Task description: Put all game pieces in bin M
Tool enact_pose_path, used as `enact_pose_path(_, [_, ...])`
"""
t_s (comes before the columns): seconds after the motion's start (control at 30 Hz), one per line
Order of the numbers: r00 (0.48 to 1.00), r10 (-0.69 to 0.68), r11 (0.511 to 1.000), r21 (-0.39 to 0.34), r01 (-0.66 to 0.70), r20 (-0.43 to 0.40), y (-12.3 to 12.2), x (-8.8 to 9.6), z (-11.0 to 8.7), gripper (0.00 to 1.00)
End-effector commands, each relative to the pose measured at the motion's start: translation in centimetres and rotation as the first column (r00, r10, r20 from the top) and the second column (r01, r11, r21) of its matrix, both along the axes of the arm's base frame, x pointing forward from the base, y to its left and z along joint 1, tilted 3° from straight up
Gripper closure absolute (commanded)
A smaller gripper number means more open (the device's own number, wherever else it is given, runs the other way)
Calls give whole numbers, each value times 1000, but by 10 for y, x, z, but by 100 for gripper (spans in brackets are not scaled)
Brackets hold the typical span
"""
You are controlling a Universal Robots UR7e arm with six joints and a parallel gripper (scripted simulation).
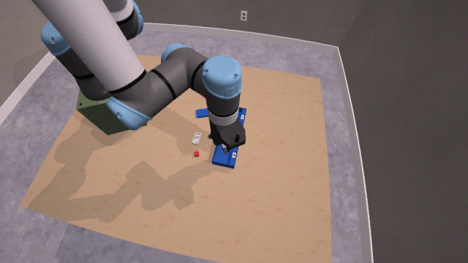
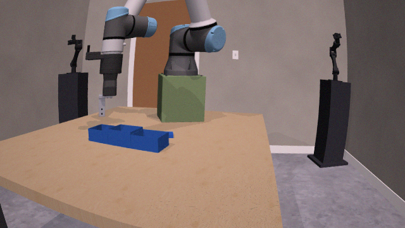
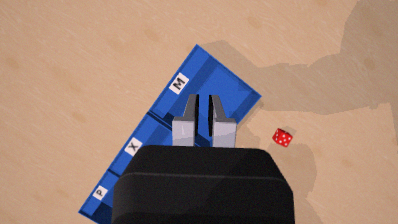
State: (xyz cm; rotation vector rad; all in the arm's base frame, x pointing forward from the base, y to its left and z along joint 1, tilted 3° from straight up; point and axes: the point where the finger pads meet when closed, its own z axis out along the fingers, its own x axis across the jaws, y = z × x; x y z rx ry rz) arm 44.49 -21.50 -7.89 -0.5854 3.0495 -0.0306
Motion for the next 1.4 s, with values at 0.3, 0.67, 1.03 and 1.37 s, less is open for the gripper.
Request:
enact_pose_path(0.3, [920, 392, 920, -14, -392, 0, -1, 0, 1, 69])
enact_pose_path(0.67, [768, 640, 768, -21, -640, -1, -1, 0, 1, 69])
enact_pose_path(1.03, [610, 792, 610, -24, -792, 6, -1, 0, 1, 69])
enact_pose_path(1.37, [610, 792, 610, -24, -792, 6, 0, 1, -18, 69])
